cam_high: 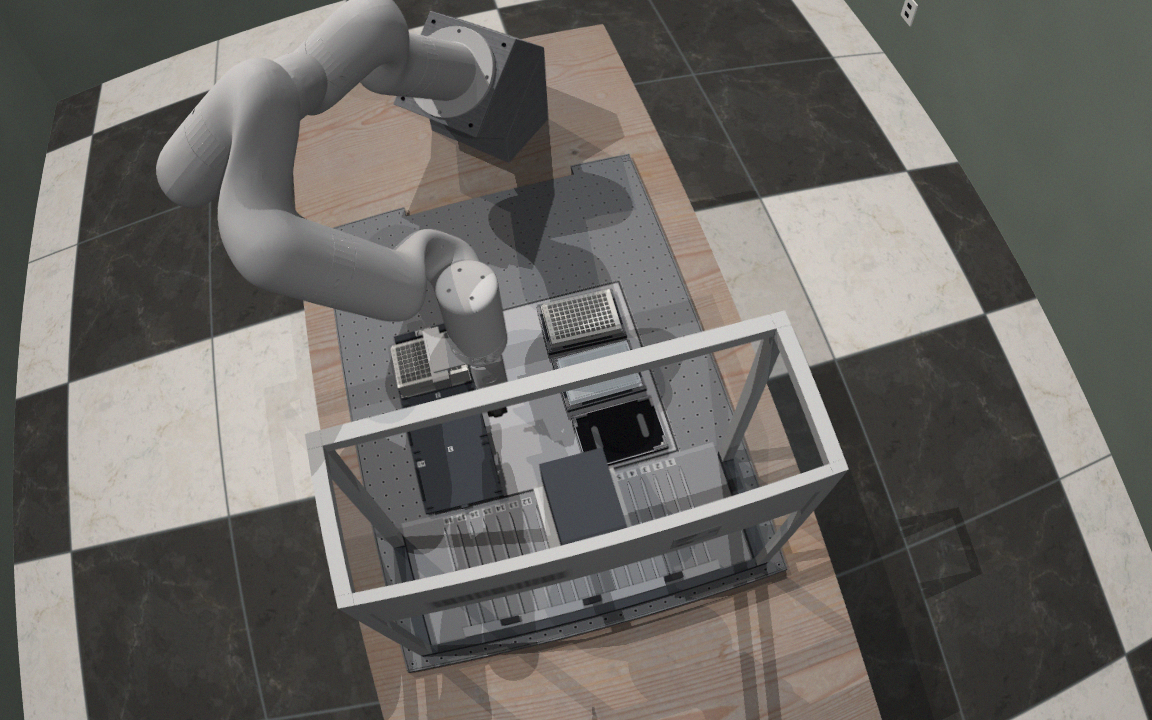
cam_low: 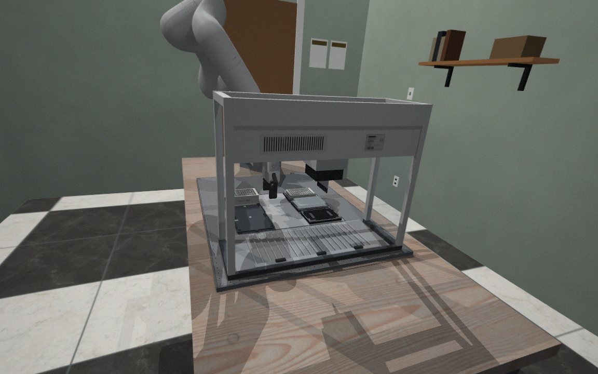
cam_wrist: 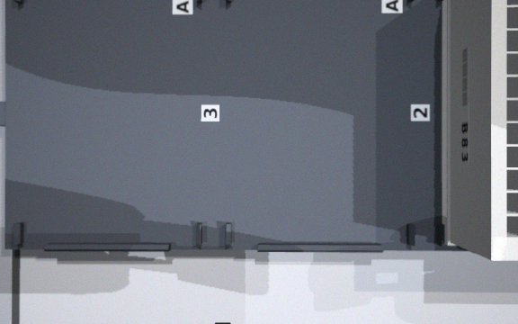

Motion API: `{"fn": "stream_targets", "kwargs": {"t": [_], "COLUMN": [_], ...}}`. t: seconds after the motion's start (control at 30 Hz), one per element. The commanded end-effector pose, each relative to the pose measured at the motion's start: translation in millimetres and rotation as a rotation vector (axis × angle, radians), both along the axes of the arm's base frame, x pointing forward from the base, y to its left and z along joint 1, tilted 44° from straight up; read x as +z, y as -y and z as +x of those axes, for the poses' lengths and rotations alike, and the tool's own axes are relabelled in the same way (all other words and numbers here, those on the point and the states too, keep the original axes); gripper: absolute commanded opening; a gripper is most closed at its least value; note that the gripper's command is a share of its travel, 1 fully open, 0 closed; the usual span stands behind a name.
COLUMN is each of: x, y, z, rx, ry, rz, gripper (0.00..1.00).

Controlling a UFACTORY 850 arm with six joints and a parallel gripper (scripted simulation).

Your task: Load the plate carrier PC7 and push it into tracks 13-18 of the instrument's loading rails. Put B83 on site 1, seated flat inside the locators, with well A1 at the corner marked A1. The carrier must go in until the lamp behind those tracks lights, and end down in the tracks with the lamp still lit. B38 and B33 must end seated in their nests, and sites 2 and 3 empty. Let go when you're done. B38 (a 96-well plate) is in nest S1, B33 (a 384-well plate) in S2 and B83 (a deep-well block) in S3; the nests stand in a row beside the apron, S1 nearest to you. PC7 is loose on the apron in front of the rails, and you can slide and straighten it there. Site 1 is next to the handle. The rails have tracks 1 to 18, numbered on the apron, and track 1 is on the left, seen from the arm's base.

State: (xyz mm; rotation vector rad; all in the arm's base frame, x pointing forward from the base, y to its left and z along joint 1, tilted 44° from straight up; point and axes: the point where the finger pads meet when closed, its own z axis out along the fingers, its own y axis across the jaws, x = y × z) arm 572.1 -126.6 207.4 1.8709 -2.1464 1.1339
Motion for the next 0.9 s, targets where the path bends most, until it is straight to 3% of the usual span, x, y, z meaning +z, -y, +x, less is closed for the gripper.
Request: {"fn": "stream_targets", "kwargs": {"t": [0.0, 0.87], "x": [5.5, 33.1], "y": [-4.0, -25.6], "z": [-2.1, -17.3], "rx": [0.0, 0.0], "ry": [0.001, 0.001], "rz": [0.0, 0.0], "gripper": [1.0, 1.0]}}
